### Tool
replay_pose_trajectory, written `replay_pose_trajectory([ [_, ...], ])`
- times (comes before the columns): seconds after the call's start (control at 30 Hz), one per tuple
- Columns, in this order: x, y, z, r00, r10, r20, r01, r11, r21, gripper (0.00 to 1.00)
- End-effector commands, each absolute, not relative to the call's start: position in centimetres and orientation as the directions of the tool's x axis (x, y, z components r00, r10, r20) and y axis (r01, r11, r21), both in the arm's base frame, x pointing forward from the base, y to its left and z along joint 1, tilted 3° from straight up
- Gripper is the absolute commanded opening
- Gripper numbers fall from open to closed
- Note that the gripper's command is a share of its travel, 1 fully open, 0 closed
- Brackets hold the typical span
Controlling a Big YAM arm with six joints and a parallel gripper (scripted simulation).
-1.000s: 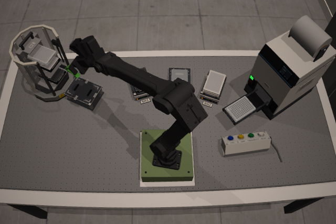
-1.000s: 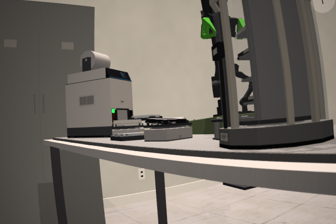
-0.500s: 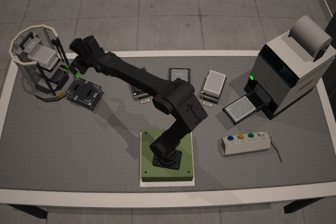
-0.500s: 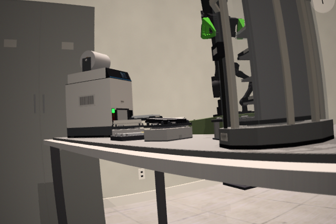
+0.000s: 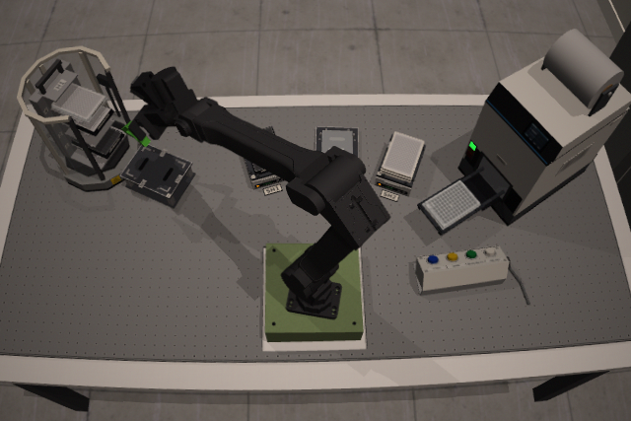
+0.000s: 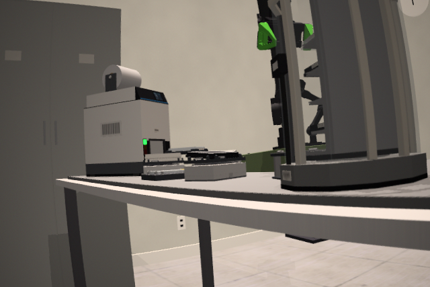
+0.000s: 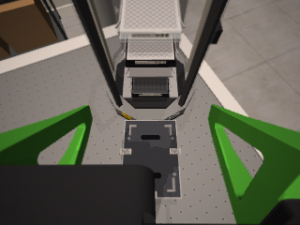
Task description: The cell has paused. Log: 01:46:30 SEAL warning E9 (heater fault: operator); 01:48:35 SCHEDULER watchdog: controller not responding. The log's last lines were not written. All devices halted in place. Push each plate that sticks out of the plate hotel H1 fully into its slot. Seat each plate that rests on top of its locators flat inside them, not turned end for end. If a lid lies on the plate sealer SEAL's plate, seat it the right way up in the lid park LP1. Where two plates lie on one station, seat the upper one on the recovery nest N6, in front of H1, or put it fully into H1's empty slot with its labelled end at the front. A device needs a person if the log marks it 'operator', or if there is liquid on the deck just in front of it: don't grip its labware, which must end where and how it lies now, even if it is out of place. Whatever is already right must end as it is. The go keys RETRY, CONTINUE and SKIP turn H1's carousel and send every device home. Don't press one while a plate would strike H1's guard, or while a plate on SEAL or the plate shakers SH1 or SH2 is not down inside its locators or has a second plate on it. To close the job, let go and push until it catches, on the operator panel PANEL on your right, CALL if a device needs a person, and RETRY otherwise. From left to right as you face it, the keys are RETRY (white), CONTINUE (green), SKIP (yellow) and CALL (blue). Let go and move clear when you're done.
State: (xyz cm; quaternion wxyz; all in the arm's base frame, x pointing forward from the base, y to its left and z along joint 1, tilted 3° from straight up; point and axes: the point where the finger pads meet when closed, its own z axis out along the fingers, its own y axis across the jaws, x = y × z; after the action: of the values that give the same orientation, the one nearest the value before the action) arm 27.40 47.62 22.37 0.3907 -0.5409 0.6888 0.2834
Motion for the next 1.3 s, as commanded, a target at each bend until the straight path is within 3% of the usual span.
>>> replay_pose_trajectory([
  [0.0,28.1,49.6,25.3,-0.076,-0.496,-0.865,-0.968,0.244,-0.055,1.00],
  [0.67,33.1,44.4,25.3,-0.496,-0.699,-0.516,-0.828,0.559,0.040,1.00],
  [1.27,36.6,40.2,24.9,-0.765,-0.638,-0.088,-0.639,0.769,-0.028,1.00],
])
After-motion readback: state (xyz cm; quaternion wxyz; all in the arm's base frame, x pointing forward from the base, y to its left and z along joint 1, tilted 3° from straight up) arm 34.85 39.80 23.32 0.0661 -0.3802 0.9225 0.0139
